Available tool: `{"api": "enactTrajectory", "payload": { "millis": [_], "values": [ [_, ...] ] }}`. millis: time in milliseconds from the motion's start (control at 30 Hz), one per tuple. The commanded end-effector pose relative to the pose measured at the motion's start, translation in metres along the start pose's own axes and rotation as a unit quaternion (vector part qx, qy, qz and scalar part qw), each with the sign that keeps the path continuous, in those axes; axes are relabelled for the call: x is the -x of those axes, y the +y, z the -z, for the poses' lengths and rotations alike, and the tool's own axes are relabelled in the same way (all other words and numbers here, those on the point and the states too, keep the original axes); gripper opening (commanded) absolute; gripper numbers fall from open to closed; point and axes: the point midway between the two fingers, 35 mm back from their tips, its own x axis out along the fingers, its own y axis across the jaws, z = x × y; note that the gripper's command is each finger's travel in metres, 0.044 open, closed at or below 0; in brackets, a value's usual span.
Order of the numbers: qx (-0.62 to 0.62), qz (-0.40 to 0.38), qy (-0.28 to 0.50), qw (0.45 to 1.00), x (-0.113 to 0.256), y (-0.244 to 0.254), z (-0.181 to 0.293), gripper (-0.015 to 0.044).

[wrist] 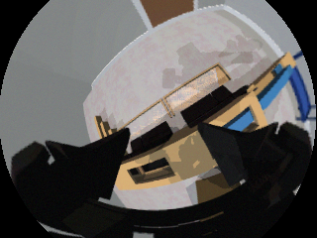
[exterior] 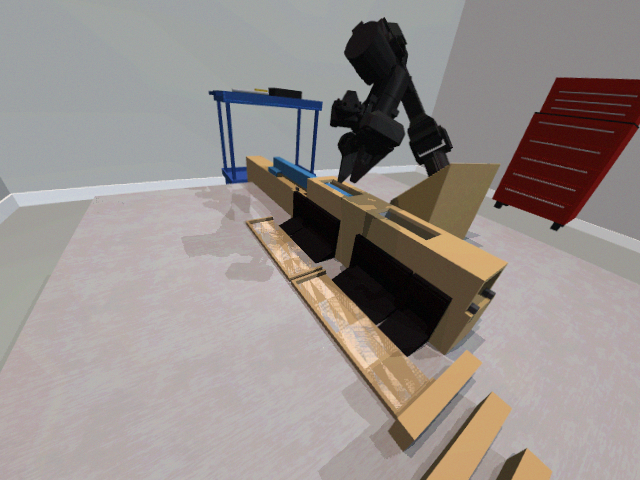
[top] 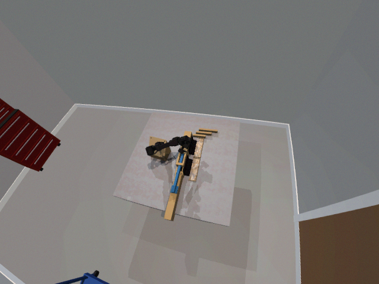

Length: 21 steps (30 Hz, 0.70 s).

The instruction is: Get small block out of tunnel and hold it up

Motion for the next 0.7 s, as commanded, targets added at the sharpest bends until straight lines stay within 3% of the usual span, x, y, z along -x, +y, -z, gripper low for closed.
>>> {"api": "enactTrajectory", "payload": {
  "millis": [0,200,533,667],
  "values": [
    [-0.133,0.029,-0.015,0.991,-0.002,-0.049,-0.045,0.044],
    [-0.281,0.079,-0.037,0.956,0.001,-0.132,-0.084,0.044],
    [-0.453,0.196,-0.051,0.868,0.008,-0.264,-0.08,0.044],
    [-0.465,0.204,-0.052,0.86,0.009,-0.273,-0.079,0.044]
  ]
}}
